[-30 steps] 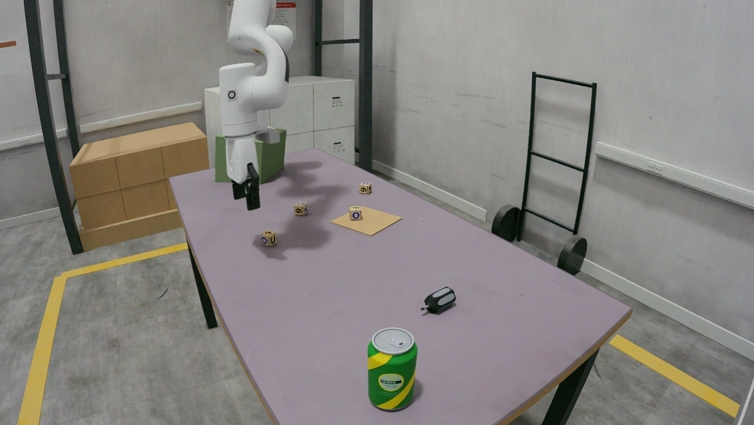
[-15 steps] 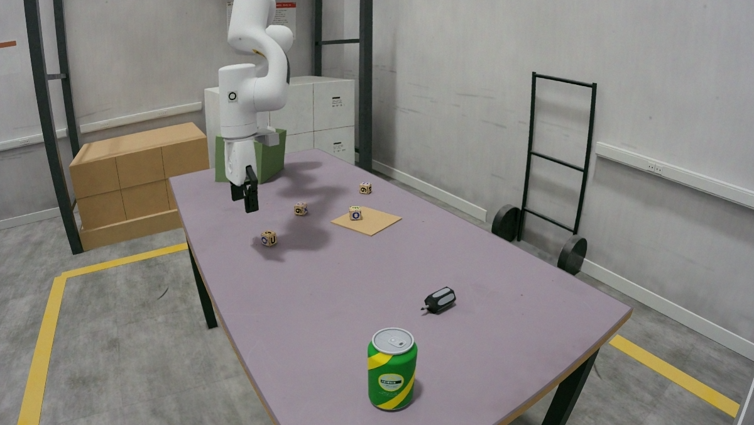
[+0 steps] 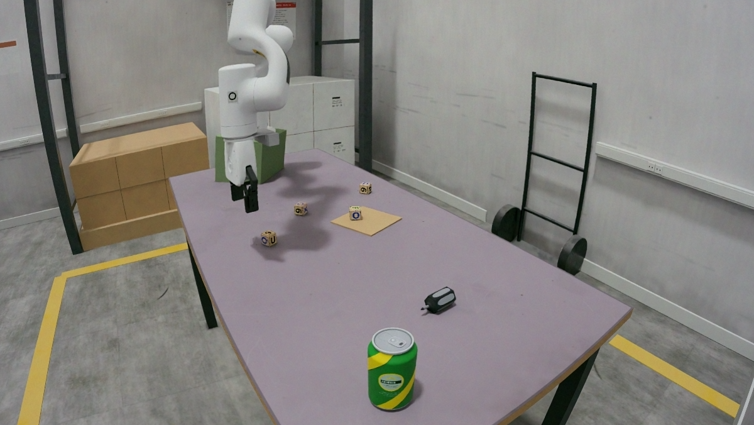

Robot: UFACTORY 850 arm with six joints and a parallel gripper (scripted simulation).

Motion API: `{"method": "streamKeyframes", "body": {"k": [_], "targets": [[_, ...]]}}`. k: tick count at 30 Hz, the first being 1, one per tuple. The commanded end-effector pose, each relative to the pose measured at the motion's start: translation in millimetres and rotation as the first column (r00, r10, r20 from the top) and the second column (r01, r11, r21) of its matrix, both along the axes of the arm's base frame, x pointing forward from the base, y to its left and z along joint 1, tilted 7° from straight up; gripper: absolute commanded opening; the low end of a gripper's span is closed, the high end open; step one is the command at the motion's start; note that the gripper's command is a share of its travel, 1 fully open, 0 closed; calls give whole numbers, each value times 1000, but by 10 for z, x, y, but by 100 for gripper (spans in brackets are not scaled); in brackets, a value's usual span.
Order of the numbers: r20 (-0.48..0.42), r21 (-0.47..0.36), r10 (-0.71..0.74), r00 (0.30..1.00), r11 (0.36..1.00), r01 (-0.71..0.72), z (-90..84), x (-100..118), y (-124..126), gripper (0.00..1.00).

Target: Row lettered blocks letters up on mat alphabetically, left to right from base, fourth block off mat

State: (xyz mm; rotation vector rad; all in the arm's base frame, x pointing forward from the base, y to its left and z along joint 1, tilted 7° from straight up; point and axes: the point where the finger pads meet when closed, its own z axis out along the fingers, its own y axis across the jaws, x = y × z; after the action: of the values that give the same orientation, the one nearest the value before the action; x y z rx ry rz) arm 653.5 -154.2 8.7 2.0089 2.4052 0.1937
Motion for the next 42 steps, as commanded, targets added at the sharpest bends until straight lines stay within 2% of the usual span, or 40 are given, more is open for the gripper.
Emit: {"method": "streamKeyframes", "body": {"k": [1, 21, 23, 24, 26, 28, 29, 32, 34, 42], "targets": [[3, -1, 0, 1000, 1000, 0, 14, 12, -4, 100], [3, -1, 4, 1000, 1000, -4, 17, 12, 49, 100], [6, 0, 29, 1000, 1000, -29, 37, -2, 354, 100], [8, 0, 52, 999, 999, -52, 55, -28, 631, 100], [10, 1, 71, 997, 998, -71, 69, -60, 852, 100], [10, 1, 71, 997, 998, -71, 69, -60, 852, 100], [13, 0, 106, 994, 994, -106, 96, -145, 1272, 100], [15, 0, 131, 991, 991, -131, 115, -224, 1556, 100], [17, -1, 162, 987, 987, -162, 138, -341, 1895, 100], [24, -9, 267, 963, 964, -267, 213, -909, 2963, 100]]}}
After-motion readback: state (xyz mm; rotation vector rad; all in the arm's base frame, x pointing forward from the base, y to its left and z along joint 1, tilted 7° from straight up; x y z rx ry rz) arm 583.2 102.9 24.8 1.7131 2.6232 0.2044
